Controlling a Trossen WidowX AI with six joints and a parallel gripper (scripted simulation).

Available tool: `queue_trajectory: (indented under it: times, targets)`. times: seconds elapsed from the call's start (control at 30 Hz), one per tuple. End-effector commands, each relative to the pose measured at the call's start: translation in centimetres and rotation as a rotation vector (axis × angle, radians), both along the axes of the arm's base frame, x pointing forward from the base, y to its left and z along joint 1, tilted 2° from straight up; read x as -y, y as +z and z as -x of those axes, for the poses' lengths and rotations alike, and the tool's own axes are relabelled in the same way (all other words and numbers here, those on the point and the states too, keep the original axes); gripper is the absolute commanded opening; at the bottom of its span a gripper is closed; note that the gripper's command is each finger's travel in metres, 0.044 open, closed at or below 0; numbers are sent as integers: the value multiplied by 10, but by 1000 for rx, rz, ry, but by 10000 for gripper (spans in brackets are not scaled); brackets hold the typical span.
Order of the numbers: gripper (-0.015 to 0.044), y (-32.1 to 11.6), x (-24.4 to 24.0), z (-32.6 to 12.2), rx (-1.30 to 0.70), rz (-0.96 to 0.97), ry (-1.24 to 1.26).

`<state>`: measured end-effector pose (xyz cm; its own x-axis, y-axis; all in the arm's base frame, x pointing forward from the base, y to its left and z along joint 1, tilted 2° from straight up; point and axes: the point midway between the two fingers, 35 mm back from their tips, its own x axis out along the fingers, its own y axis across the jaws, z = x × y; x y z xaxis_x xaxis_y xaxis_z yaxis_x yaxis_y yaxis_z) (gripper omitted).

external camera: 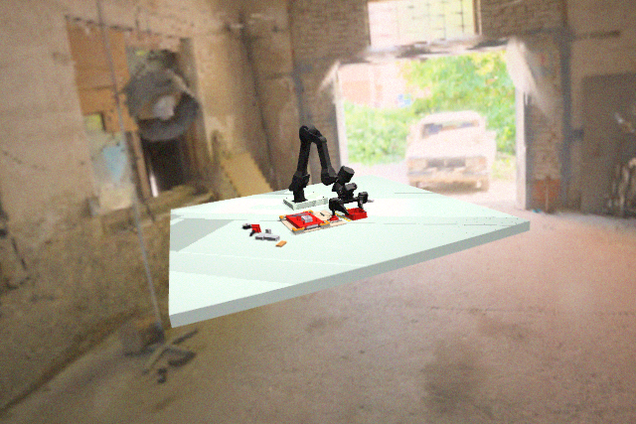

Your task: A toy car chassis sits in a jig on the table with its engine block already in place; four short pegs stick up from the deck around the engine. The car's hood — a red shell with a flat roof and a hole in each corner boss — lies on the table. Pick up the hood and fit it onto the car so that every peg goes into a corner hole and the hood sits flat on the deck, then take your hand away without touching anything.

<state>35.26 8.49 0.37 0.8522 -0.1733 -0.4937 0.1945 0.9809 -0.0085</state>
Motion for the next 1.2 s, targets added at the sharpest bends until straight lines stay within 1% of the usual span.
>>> queue_trajectory:
  times: [0.0,0.17,0.5,0.53,1.17]
  targets:
    - [308,0,0,0,1,0,0]
    - [275,0,0,0,1,0,0]
    - [12,16,-1,-3,1,0,0]
    - [0,18,-2,-3,1,0,0]
    - [0,61,-2,-3,1,-1,0]
